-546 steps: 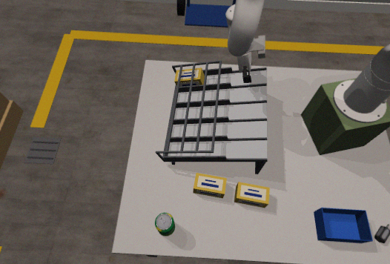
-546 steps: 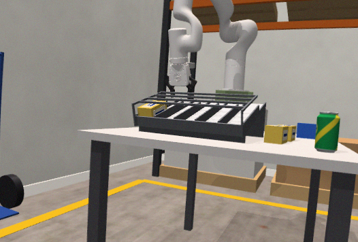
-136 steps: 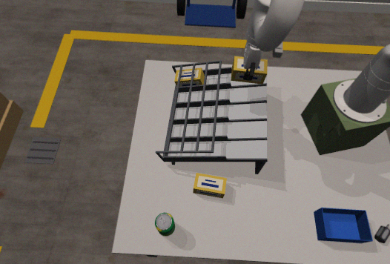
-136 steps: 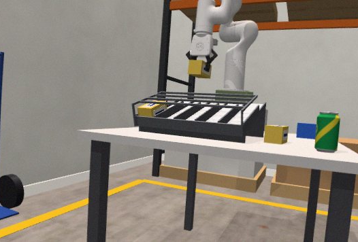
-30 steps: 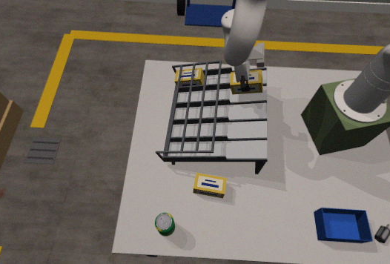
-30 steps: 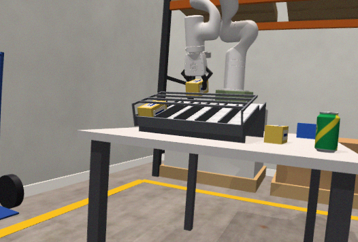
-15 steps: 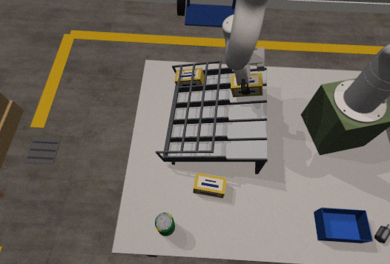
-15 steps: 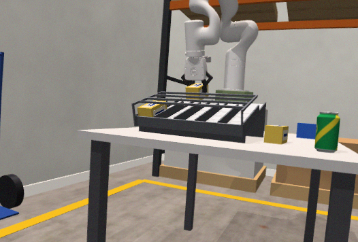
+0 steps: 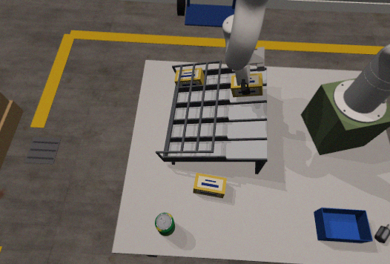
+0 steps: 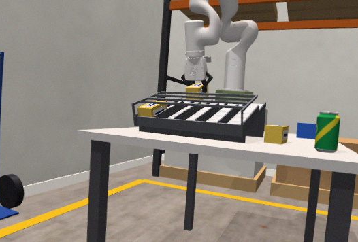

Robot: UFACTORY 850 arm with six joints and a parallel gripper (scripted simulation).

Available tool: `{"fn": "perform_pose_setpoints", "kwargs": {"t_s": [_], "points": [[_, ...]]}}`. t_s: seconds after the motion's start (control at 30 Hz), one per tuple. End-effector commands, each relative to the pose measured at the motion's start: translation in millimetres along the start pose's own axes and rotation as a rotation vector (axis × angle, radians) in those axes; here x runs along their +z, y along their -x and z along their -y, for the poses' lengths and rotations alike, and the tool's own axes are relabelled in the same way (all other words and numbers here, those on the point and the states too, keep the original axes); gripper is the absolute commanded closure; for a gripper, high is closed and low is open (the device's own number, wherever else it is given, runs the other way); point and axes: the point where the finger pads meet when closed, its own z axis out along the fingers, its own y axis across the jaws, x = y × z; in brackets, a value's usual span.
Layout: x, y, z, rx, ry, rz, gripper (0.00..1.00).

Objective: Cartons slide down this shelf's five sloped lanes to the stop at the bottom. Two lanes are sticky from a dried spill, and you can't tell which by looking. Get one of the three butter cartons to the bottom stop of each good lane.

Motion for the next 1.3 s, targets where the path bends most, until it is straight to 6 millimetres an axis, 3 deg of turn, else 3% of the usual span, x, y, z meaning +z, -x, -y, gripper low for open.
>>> {"fn": "perform_pose_setpoints", "kwargs": {"t_s": [0.0,1.27], "points": [[-0.7,0.6,0.1,0.000,0.000,0.001,1.00],[3.8,0.8,0.1,0.000,0.000,0.001,1.00]]}}
